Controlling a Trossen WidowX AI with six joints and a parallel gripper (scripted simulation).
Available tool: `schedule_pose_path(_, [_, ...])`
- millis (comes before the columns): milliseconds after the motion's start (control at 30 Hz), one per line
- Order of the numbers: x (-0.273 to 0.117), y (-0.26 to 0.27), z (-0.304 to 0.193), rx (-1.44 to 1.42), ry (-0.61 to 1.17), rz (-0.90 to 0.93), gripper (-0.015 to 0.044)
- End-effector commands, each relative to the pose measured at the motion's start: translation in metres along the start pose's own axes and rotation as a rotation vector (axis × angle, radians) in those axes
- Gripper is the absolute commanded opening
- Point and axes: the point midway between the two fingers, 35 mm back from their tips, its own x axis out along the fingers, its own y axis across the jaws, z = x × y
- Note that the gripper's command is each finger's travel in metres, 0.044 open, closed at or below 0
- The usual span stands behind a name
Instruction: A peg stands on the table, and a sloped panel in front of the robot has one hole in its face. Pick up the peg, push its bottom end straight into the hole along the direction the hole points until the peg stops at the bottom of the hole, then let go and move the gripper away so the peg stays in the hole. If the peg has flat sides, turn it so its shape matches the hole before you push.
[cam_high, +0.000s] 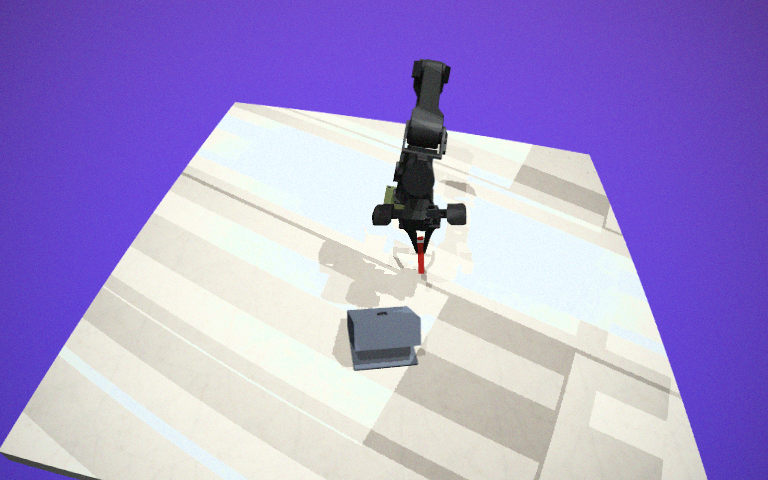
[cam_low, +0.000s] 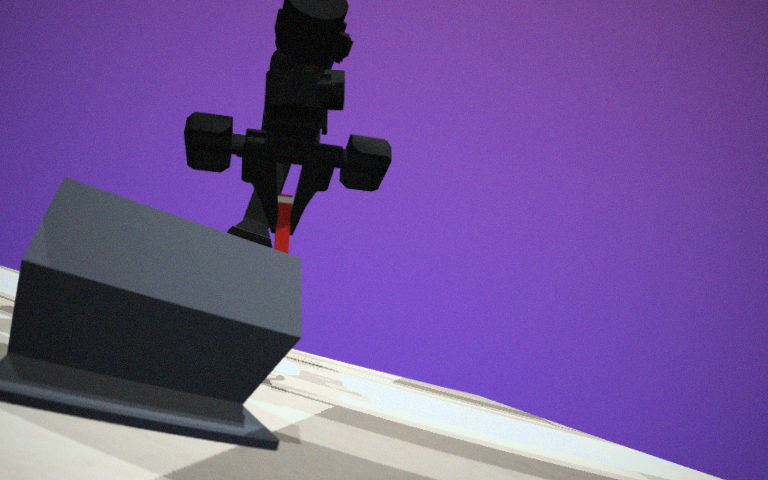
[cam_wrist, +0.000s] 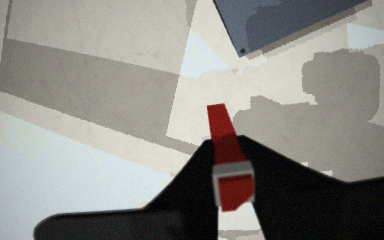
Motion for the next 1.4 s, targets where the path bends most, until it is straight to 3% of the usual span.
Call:
schedule_pose_path(0, [-0.002, -0.004, 0.004, -0.024, -0.025, 0.006, 0.0000])
schedule_pose_path(1367, [-0.021, -0.058, 0.037, -0.258, -0.244, -0.019, 0.0000])
